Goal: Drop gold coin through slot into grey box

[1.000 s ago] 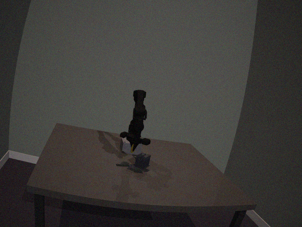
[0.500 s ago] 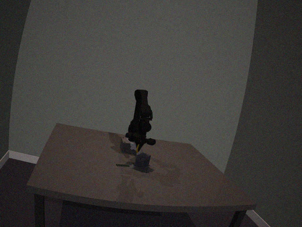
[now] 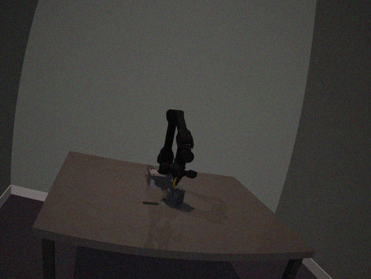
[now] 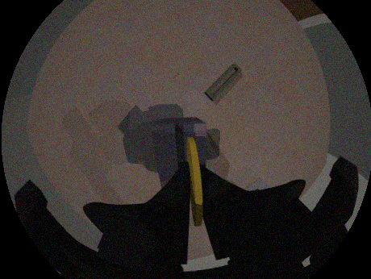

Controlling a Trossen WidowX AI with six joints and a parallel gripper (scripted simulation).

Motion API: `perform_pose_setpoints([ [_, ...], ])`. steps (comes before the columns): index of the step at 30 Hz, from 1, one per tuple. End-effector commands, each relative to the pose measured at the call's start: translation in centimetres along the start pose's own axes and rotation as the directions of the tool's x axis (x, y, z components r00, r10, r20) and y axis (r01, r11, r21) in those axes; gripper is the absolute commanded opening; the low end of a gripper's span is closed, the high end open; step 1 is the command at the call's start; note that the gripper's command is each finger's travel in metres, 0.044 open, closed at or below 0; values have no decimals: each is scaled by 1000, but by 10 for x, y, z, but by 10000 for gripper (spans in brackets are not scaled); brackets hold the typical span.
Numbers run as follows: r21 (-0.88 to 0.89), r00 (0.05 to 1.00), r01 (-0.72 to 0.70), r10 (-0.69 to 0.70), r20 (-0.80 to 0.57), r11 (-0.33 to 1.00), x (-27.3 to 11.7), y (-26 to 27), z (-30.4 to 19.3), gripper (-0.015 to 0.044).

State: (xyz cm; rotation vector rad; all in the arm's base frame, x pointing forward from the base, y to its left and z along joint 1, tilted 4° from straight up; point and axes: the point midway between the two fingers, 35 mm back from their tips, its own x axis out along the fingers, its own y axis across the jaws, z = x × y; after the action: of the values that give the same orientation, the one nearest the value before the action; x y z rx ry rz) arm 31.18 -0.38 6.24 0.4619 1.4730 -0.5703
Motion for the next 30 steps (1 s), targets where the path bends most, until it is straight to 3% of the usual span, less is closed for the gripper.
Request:
perform_pose_setpoints([
  [1,4,1000,-10,10,3,1000,-1,4,-9,0],
  [30,9,1000,0,0,-2,1000,-2,8,-19,0],
])
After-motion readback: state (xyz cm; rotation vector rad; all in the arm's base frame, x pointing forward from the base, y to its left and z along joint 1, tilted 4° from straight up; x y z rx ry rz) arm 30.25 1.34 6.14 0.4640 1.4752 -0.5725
